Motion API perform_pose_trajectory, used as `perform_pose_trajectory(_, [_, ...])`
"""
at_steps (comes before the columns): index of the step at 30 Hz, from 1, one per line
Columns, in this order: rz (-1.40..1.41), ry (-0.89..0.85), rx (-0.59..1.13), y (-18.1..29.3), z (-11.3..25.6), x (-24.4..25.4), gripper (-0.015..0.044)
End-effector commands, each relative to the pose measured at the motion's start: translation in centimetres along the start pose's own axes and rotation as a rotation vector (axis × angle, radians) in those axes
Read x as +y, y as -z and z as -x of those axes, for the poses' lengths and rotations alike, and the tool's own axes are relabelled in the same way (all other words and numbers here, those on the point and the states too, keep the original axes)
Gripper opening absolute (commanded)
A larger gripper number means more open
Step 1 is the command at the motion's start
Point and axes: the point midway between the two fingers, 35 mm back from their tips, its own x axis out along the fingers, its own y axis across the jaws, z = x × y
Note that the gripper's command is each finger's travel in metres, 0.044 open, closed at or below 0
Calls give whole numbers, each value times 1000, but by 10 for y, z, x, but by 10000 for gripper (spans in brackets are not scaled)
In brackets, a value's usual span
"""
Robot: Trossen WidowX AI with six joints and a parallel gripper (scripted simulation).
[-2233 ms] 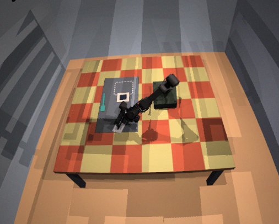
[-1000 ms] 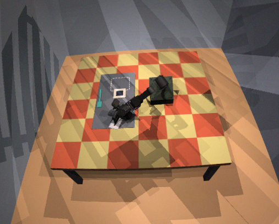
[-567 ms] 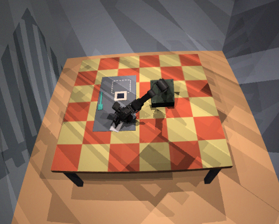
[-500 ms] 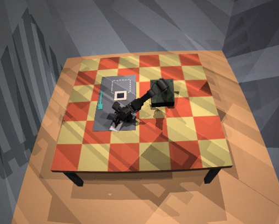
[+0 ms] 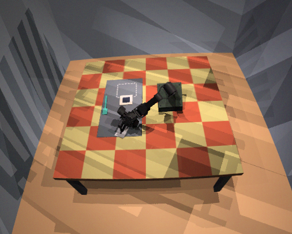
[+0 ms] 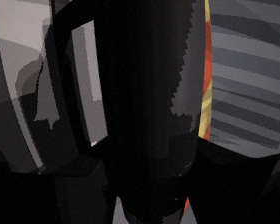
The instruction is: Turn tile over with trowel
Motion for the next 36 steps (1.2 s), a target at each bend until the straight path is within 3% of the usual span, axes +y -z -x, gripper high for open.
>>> perform_pose_trajectory(1, [1,0,-3,-2,5,-7,0])
perform_pose_trajectory(13, [2,2,1,0,38,-46,0])
perform_pose_trajectory(26, [51,-38,-142,46,1,-56,0])
perform_pose_trajectory(36, [125,-32,-281,89,-4,-61,0])
